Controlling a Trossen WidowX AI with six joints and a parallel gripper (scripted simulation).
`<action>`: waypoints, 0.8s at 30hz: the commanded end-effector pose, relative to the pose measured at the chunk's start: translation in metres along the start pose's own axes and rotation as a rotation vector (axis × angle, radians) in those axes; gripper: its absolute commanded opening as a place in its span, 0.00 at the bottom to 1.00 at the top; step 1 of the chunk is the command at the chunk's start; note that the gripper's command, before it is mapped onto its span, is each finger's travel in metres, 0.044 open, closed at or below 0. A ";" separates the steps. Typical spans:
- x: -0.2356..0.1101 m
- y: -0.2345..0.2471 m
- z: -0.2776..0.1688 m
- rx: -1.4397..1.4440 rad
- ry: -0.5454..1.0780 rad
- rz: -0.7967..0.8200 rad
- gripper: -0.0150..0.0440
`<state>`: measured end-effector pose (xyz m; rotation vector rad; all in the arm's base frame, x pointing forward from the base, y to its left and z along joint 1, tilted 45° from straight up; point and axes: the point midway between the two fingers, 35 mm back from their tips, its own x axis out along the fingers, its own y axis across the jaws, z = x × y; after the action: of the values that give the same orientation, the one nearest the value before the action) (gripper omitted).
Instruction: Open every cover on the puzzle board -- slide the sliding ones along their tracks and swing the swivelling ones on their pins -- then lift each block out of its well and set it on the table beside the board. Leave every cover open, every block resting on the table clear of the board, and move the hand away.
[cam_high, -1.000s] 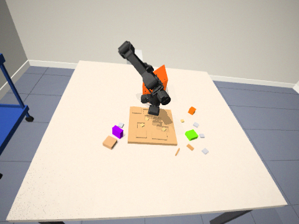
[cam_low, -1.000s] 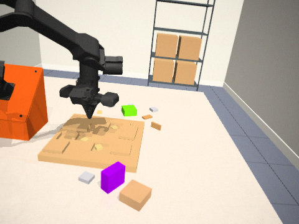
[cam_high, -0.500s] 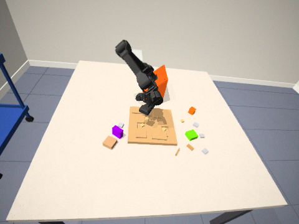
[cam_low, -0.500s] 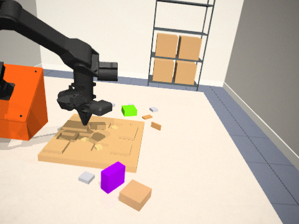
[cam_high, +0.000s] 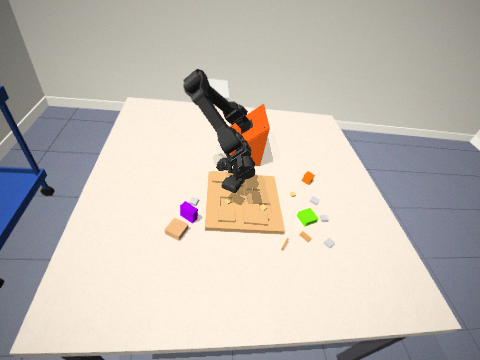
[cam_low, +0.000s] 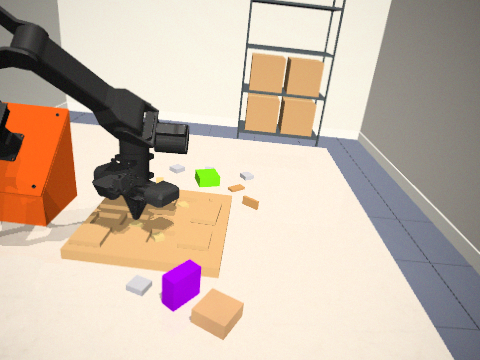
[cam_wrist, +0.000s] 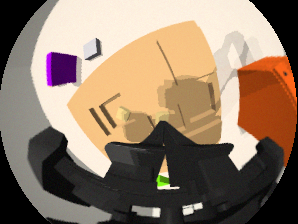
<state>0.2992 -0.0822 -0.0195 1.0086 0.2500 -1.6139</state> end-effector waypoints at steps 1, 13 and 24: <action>0.004 0.000 0.000 -0.005 -0.004 0.001 0.25; 0.011 -0.001 0.000 -0.005 -0.004 0.001 0.25; 0.014 -0.012 -0.008 -0.006 -0.004 0.000 0.25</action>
<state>0.2960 -0.0840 -0.0344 1.0061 0.2507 -1.6078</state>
